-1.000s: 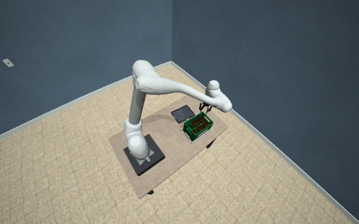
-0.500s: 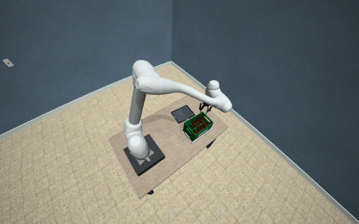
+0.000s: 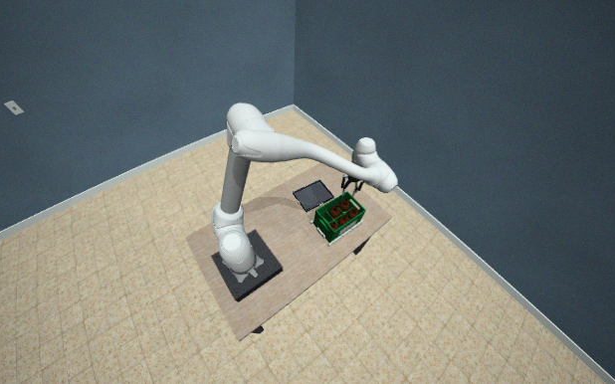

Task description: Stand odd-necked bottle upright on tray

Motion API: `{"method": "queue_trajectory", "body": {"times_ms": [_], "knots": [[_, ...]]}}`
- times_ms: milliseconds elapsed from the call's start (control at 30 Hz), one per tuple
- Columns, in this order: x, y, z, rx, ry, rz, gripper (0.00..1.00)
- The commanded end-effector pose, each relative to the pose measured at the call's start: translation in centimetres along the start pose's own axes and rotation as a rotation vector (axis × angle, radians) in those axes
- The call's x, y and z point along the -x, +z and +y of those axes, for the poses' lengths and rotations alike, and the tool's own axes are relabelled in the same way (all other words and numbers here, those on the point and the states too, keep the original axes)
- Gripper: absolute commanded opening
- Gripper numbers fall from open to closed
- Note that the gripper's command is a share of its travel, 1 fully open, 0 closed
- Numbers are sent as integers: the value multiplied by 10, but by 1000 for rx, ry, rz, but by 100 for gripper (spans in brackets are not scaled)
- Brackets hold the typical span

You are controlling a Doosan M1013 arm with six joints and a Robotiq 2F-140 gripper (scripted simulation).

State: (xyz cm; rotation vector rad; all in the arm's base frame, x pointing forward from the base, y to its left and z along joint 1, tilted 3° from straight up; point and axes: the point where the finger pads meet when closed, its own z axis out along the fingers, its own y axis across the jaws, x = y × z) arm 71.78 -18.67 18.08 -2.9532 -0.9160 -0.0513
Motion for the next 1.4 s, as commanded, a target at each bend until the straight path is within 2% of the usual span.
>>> {"method": "queue_trajectory", "body": {"times_ms": [0, 1367], "knots": [[-1, 0, 1, 2, 3, -2, 38], [-2, 38, 3, 2, 3, -2, 38]]}}
